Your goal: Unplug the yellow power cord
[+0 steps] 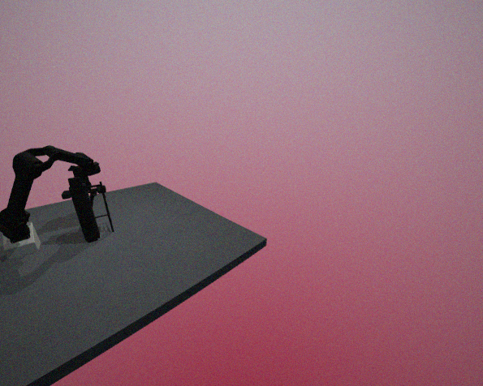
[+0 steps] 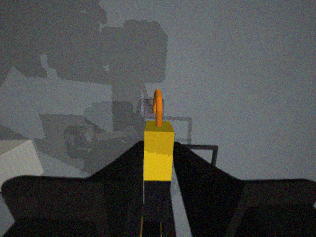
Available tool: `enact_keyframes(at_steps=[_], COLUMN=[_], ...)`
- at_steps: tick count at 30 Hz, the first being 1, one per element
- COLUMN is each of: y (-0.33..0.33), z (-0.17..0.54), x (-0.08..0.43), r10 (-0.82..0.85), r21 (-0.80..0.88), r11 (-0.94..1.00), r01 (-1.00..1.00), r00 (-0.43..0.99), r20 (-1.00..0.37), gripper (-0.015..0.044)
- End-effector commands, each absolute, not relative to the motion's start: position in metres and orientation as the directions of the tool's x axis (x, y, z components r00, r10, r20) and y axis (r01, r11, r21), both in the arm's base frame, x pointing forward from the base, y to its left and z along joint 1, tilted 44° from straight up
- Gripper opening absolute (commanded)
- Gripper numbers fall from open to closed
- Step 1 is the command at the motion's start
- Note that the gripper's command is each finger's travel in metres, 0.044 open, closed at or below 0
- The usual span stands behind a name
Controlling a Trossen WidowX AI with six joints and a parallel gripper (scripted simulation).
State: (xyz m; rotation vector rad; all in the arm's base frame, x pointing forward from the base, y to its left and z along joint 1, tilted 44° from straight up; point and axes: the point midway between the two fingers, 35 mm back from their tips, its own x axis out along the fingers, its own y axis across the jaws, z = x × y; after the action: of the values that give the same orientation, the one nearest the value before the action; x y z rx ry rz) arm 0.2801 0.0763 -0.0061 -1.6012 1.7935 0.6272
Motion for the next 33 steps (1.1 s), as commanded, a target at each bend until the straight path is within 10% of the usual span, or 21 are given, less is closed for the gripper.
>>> enact_keyframes(at_steps=[1, 16, 33], y=[0.082, 0.094, 0.121], z=[-0.006, -0.018, -0.035], x=[0.280, 0.284, 0.287], r10=[-0.679, -0.679, -0.678], r21=[-0.065, -0.065, -0.066], r11=[0.121, 0.120, 0.120], r01=[-0.991, -0.991, -0.991], r00=[-0.035, -0.034, -0.034], r20=[-0.733, -0.733, -0.734], gripper=[0.0053, 0.0440, 0.0440])
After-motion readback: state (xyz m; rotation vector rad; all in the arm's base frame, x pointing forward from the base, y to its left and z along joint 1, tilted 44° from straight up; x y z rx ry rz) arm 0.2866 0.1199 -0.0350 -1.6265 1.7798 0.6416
